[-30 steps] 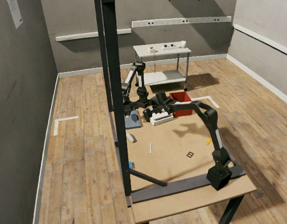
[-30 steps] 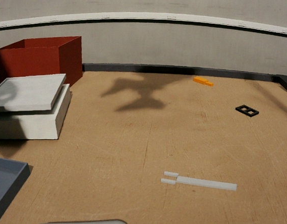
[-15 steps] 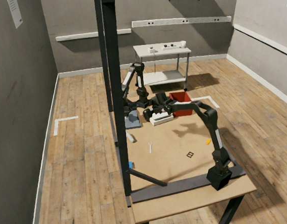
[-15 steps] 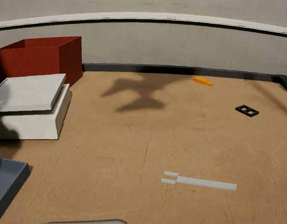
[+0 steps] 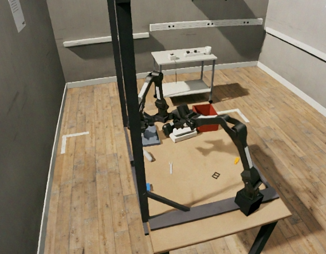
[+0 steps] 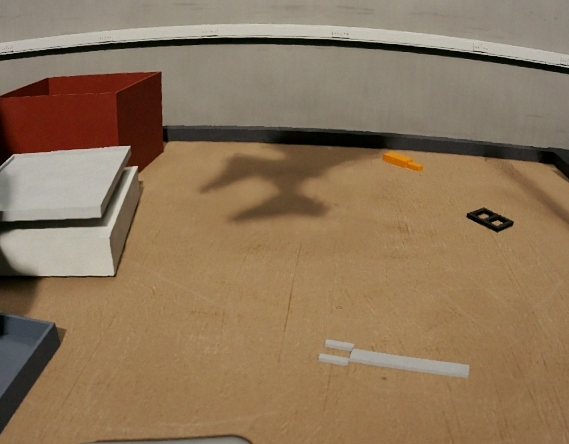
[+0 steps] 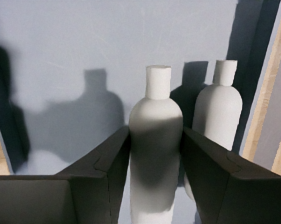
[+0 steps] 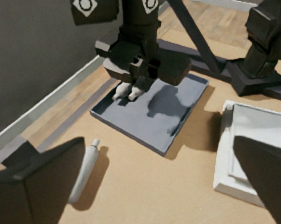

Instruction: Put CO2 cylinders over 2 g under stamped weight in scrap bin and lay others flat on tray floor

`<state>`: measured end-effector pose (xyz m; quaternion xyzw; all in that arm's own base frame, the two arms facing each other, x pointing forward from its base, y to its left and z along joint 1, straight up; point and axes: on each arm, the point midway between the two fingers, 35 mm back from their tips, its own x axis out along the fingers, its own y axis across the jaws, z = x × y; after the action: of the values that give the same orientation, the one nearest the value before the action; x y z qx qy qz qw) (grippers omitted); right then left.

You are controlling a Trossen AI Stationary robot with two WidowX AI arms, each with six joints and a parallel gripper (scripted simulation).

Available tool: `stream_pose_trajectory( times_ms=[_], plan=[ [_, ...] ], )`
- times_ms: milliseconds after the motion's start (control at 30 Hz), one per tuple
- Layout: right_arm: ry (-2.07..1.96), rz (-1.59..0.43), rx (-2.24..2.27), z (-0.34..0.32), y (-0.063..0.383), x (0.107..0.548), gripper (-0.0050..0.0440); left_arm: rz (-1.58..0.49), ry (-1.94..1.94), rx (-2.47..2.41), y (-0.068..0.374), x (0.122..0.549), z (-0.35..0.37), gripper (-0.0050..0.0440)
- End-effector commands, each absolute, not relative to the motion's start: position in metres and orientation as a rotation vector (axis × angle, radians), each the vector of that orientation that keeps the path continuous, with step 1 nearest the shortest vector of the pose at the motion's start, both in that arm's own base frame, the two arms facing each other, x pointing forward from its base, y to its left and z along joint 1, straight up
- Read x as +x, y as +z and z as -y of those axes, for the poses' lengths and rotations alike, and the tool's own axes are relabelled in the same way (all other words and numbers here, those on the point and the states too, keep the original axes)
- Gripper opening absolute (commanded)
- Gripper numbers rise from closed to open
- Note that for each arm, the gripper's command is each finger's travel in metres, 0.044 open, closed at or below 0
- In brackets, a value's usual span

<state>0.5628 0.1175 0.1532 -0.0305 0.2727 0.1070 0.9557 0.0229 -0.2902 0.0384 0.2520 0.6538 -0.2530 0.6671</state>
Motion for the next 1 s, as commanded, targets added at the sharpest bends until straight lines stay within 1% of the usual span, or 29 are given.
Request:
stream_pose_trajectory(
  times_ms=[0, 300, 500, 933, 967],
  plan=[
    [0.217, -0.516, -0.058, -0.118, 0.173, 0.564, 0.0440, -1.462, -0.591, 0.547, 0.040, 0.022, 0.288, -0.0050],
    [0.217, -0.516, -0.058, -0.118, 0.173, 0.564, 0.0440, -1.472, -0.574, 0.566, 0.018, 0.022, 0.285, -0.0050],
    [0.217, -0.516, -0.058, -0.118, 0.173, 0.564, 0.0440, -1.463, -0.588, 0.550, 0.021, 0.023, 0.299, -0.0050],
    [0.217, -0.516, -0.058, -0.118, 0.173, 0.564, 0.0440, -1.463, -0.589, 0.549, 0.022, 0.023, 0.296, -0.0050],
    [0.217, -0.516, -0.058, -0.118, 0.173, 0.564, 0.0440, -1.463, -0.589, 0.549, 0.022, 0.023, 0.296, 0.0024]
  ],
)
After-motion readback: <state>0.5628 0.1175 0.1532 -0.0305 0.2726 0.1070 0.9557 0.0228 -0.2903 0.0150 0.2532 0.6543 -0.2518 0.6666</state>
